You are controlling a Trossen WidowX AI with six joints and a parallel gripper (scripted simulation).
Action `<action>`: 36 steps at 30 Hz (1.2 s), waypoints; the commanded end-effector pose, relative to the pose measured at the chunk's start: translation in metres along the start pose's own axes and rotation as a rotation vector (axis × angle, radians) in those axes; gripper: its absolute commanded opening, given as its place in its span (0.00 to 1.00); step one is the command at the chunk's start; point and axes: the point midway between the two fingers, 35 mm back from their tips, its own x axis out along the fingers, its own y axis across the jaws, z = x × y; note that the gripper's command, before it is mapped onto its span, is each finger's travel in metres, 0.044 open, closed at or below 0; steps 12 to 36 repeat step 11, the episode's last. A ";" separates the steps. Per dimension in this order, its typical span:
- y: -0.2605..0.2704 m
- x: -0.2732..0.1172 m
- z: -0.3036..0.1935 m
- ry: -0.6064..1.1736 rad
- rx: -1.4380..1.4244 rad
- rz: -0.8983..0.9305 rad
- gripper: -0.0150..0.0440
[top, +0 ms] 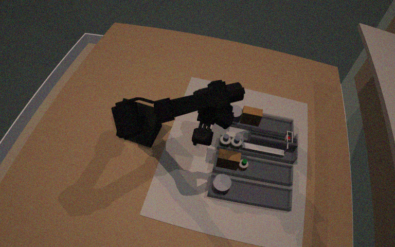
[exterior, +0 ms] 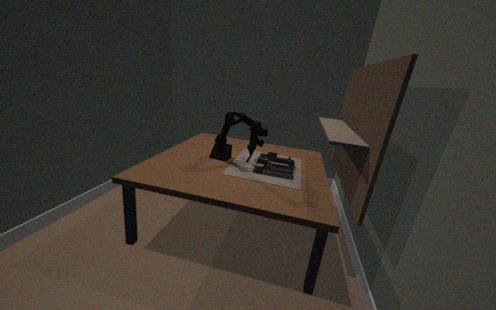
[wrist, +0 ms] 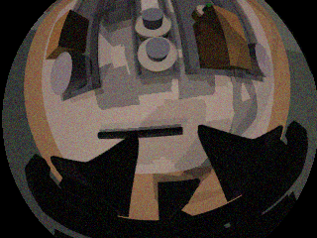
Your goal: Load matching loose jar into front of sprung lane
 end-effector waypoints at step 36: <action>0.000 -0.038 0.008 -0.021 0.004 0.007 0.88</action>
